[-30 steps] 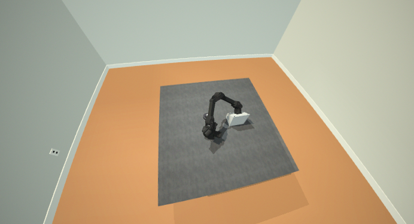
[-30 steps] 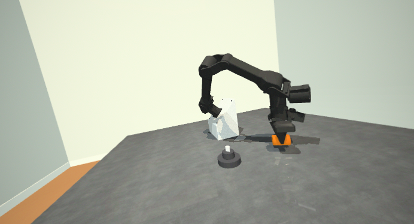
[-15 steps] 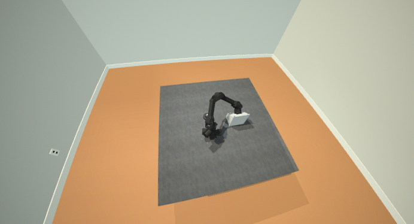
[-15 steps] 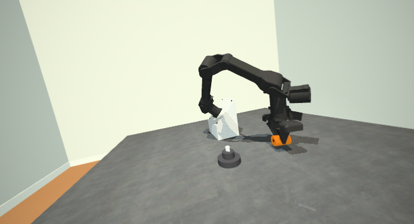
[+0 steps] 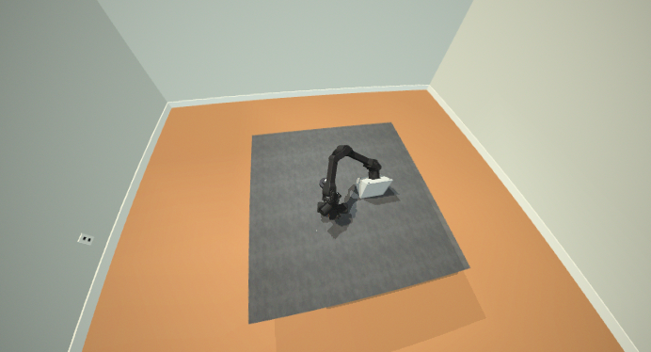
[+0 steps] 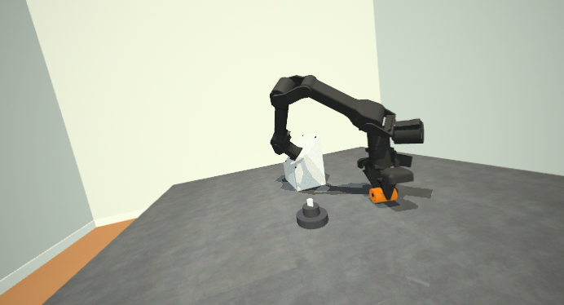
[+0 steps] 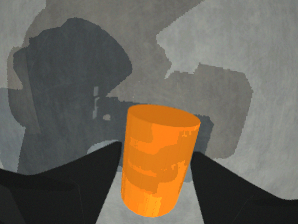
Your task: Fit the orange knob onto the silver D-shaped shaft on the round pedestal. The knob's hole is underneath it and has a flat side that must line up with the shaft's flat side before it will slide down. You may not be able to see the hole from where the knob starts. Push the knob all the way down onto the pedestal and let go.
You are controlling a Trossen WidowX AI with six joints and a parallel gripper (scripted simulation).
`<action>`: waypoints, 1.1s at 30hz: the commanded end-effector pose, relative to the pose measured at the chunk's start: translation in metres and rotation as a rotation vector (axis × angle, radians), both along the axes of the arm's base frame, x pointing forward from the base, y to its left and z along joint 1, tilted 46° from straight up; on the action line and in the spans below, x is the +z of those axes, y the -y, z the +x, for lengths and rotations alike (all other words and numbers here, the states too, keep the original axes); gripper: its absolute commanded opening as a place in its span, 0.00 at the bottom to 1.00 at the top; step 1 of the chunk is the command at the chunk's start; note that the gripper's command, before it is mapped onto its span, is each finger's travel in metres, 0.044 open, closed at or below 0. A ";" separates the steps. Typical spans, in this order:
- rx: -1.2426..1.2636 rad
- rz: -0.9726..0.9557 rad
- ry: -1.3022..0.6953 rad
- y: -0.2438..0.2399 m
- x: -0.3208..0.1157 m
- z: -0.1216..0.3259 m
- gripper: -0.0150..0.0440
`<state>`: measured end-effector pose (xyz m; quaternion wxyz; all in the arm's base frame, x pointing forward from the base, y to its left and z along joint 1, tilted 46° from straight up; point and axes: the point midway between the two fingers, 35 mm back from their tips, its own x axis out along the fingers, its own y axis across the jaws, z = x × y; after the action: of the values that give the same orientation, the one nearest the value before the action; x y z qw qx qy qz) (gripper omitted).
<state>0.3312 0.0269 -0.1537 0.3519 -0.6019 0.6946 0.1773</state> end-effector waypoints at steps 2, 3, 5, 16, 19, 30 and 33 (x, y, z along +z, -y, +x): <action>-0.002 0.000 0.001 0.000 0.000 0.000 0.69; -0.002 0.000 0.001 0.000 0.000 0.000 0.69; -0.002 0.000 0.001 0.000 0.000 0.000 0.69; -0.002 0.000 0.001 0.000 0.000 0.000 0.69; -0.002 0.000 0.001 0.000 0.000 0.000 0.69; -0.002 0.000 0.001 0.000 0.000 0.000 1.00; -0.002 0.000 0.001 0.000 0.000 0.000 1.00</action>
<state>0.3312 0.0265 -0.1537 0.3520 -0.6014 0.6950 0.1770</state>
